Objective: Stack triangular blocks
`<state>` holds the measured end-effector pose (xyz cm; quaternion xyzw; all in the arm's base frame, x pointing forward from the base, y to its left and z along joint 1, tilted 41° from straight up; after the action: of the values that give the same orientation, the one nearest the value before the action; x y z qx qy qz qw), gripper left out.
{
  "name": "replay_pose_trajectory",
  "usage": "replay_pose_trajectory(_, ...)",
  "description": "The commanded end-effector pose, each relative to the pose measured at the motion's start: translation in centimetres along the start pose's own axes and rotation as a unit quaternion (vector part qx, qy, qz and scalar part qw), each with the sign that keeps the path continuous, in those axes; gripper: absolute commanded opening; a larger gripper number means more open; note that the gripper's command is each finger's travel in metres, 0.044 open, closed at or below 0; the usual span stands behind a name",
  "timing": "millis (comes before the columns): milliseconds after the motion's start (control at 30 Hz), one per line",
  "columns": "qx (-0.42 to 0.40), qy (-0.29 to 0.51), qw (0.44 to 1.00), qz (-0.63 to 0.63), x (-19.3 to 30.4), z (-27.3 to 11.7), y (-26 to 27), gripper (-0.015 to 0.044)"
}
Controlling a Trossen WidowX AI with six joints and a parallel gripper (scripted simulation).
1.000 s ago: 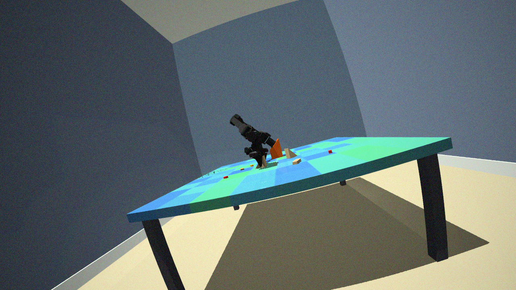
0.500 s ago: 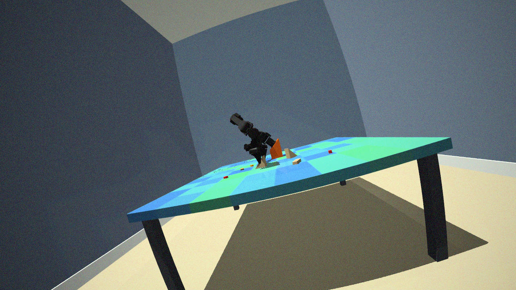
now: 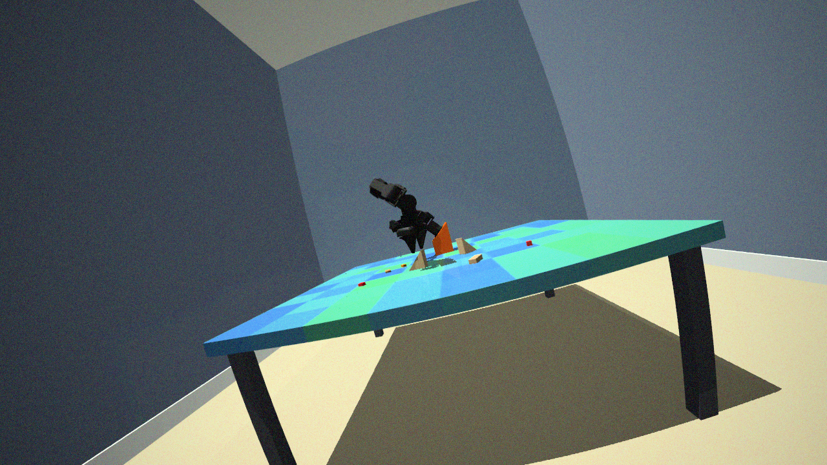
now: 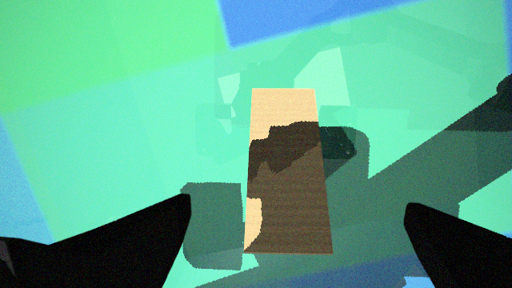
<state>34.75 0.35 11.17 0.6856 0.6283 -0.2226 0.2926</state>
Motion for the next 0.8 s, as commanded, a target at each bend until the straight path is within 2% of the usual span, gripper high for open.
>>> replay_pose_trajectory(0,0.020,-0.060,0.998,0.000,2.7,-1.0,0.3,0.0440)
replay_pose_trajectory(200,0.010,-0.183,0.983,-0.002,6.8,-2.9,0.7,0.0440)
replay_pose_trajectory(767,0.008,-0.183,0.983,-0.003,6.4,-1.5,0.9,0.0440)
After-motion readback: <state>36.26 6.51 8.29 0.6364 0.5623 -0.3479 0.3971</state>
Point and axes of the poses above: the point midway between the two fingers, 35 mm back from their tips, its own z axis out along the fingers, its own y axis across the jaws, x = y × z, the point moved 6 cm from there along -z, back along the fingers, and after that the axes turned 7 degrees about -z, right-handed, at the moved point
